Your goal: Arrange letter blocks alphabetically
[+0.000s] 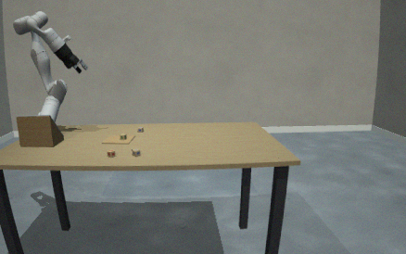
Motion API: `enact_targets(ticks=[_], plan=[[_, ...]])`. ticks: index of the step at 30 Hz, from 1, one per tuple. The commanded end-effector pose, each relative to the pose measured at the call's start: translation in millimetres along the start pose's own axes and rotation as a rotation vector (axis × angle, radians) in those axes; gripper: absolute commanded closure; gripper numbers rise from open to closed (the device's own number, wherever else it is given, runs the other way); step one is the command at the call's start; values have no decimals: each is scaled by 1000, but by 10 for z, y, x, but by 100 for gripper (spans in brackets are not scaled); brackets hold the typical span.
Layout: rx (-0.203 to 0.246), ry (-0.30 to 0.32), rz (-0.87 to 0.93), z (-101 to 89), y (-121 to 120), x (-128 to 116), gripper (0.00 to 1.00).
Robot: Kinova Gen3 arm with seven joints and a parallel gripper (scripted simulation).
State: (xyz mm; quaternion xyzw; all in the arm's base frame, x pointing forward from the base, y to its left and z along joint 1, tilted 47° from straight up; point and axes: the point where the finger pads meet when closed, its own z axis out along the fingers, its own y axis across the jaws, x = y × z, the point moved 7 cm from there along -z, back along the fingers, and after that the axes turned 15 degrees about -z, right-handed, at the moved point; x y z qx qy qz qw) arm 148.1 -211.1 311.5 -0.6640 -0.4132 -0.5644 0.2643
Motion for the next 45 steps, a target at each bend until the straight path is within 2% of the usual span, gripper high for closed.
enact_targets(ticks=[1, 11, 12, 19, 20, 29, 30, 38, 39, 45], plan=[[24, -25, 14, 76, 124, -73, 0], [26, -22, 15, 86, 114, -70, 0], [44, -40, 17, 150, 212, -113, 0], [47, -38, 19, 159, 201, -109, 0], [65, -55, 20, 227, 298, -151, 0], [67, -53, 22, 236, 287, -147, 0], [85, -71, 23, 307, 383, -187, 0], [87, -69, 24, 317, 372, -184, 0], [105, -87, 24, 392, 466, -222, 0], [107, -85, 26, 400, 456, -220, 0]])
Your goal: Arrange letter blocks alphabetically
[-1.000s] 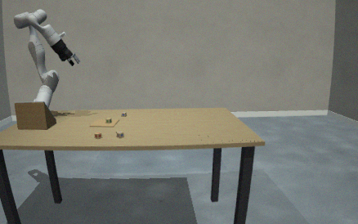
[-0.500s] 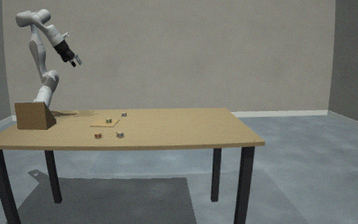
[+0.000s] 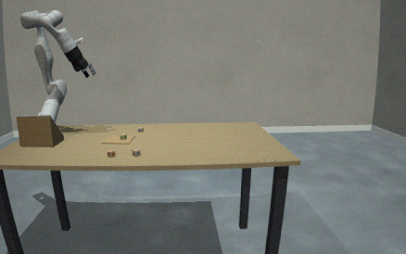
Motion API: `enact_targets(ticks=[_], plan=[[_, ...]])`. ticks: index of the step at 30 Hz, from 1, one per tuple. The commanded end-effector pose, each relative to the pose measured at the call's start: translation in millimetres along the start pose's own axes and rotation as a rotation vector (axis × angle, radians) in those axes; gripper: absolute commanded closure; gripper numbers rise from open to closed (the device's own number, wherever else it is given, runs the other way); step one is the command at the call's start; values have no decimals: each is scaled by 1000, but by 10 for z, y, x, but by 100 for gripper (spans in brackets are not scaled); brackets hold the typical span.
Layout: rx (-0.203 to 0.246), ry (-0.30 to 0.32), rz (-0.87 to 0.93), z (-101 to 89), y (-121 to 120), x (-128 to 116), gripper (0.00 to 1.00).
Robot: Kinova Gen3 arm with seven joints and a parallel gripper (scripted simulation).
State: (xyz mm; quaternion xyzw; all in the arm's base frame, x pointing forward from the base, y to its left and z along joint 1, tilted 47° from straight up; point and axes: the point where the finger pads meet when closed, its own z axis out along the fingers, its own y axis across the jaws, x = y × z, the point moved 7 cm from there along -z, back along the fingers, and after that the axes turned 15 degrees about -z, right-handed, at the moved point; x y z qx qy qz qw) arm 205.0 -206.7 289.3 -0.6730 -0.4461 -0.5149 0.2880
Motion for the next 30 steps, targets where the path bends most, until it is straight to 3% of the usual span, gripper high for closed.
enact_targets(ticks=[1, 30], plan=[[3, -10, 10, 13, 23, -26, 0], [58, -58, 11, 263, 286, -99, 0]])
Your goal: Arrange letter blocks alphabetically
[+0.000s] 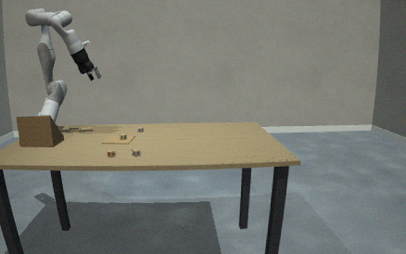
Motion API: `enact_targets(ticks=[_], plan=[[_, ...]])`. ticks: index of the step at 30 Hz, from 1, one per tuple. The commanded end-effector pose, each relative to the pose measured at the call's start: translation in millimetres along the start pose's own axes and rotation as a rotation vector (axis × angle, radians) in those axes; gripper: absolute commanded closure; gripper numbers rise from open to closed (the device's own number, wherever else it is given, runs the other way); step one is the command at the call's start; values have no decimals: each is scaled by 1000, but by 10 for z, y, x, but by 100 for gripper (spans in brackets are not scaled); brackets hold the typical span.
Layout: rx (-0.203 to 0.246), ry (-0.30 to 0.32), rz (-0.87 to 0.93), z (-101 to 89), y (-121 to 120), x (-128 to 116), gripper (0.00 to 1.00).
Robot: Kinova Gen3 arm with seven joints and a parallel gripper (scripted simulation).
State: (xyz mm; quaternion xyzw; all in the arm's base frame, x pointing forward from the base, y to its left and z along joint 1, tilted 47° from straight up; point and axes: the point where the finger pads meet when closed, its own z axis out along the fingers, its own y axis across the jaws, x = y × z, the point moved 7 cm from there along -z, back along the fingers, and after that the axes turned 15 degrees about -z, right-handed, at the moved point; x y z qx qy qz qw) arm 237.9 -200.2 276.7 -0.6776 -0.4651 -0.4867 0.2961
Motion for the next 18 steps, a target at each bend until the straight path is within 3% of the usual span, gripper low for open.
enact_targets(ticks=[1, 17, 18], plan=[[6, -11, 9, 27, 29, -21, 0], [24, -27, 8, 113, 116, -37, 0], [38, -45, 5, 191, 213, -54, 0]])
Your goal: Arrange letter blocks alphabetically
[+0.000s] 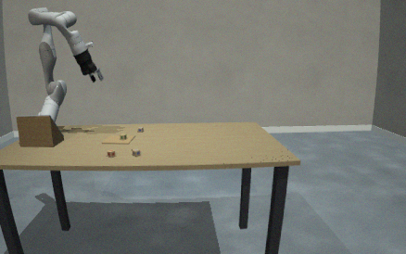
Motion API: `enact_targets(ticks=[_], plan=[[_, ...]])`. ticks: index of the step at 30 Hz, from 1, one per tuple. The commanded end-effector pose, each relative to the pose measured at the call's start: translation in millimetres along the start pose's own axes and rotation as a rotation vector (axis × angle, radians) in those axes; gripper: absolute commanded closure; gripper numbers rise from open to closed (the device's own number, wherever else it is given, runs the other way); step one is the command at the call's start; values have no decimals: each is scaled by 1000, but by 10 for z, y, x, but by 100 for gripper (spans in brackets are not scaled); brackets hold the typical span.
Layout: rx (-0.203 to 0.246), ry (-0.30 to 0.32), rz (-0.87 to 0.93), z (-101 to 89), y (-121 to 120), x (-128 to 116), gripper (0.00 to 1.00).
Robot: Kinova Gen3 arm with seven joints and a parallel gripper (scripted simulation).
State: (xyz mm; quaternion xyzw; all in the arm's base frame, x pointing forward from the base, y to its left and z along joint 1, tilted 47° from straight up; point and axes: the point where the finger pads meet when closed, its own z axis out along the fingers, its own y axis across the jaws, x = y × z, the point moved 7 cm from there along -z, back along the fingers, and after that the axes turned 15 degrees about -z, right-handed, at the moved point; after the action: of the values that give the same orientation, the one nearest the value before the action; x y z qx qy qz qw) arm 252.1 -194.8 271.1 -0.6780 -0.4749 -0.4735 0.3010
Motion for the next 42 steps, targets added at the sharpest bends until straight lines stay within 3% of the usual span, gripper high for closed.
enact_targets(ticks=[1, 21, 22, 31, 32, 41, 42], plan=[[10, -25, 6, 68, 109, -33, 0], [29, -39, 5, 167, 182, -40, 0], [43, -57, 1, 248, 276, -51, 0], [46, -55, 3, 258, 264, -48, 0], [58, -72, -2, 340, 356, -57, 0], [61, -70, 0, 351, 341, -54, 0], [73, -87, -5, 434, 432, -61, 0]])
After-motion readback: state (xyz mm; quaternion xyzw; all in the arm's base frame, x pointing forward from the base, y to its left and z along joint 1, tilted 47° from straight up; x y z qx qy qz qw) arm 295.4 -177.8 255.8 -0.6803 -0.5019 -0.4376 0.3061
